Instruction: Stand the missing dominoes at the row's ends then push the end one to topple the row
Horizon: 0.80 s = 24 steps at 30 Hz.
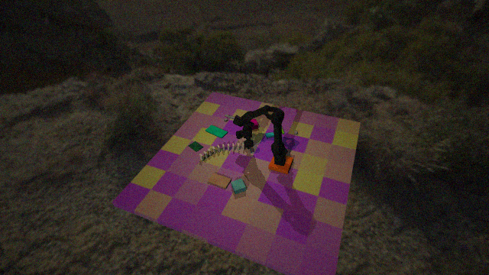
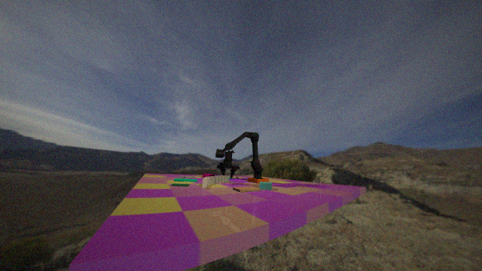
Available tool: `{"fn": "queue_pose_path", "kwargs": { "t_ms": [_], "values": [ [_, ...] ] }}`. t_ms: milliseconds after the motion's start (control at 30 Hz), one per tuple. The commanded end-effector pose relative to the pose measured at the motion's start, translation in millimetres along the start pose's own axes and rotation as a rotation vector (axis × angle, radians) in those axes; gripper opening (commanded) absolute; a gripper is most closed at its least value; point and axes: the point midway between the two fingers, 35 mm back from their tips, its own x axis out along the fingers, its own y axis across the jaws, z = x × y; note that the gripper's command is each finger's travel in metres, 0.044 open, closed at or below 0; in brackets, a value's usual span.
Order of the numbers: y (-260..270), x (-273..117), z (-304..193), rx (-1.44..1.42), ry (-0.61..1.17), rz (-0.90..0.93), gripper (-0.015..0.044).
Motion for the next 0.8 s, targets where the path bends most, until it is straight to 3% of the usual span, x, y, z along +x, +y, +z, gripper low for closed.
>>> {"fn": "queue_pose_path", "kwargs": {
  "t_ms": [0,133,400,600,767],
  "values": [
    [-1,0,0,-0.003,0.001,-0.003,0.044],
    [-2,-9,2,-0.003,0.001,-0.003,0.044],
    [-1,-121,2,0.0,0.0,-0.001,0.044],
    [0,-131,0,0.0,0.0,0.0,0.044],
    [-1,-116,-8,0.364,0.0,-0.001,0.0309]
  ]
}}
